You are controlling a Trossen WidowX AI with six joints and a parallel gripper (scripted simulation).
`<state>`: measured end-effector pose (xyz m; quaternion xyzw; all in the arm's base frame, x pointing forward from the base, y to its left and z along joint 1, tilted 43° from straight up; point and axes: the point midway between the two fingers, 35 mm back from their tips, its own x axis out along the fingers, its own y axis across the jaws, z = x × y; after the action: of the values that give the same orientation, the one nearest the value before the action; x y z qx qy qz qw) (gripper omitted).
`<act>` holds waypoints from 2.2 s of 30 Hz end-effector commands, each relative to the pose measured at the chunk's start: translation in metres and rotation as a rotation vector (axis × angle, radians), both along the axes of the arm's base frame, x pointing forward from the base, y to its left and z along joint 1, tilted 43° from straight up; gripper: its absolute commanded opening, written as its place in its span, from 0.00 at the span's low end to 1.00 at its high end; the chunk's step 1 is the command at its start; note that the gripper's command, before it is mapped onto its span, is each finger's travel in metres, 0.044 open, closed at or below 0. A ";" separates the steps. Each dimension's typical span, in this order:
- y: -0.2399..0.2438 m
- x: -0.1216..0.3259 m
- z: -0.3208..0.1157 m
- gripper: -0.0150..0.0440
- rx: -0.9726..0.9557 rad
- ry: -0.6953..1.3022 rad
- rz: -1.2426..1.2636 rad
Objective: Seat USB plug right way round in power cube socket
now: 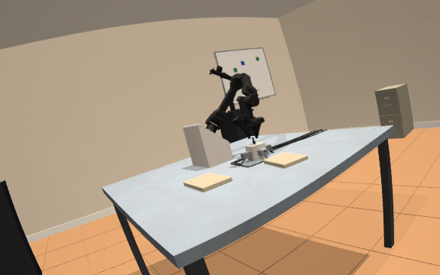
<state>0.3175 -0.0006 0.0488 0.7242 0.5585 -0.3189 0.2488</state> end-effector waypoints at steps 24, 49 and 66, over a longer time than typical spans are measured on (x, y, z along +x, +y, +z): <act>0.000 0.000 0.000 0.25 0.000 -0.001 0.000; -0.009 -0.003 0.011 0.25 0.000 0.001 0.000; -0.017 -0.004 0.019 0.25 -0.001 0.002 0.000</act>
<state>0.3113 -0.0148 0.0642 0.7245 0.5593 -0.3219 0.2423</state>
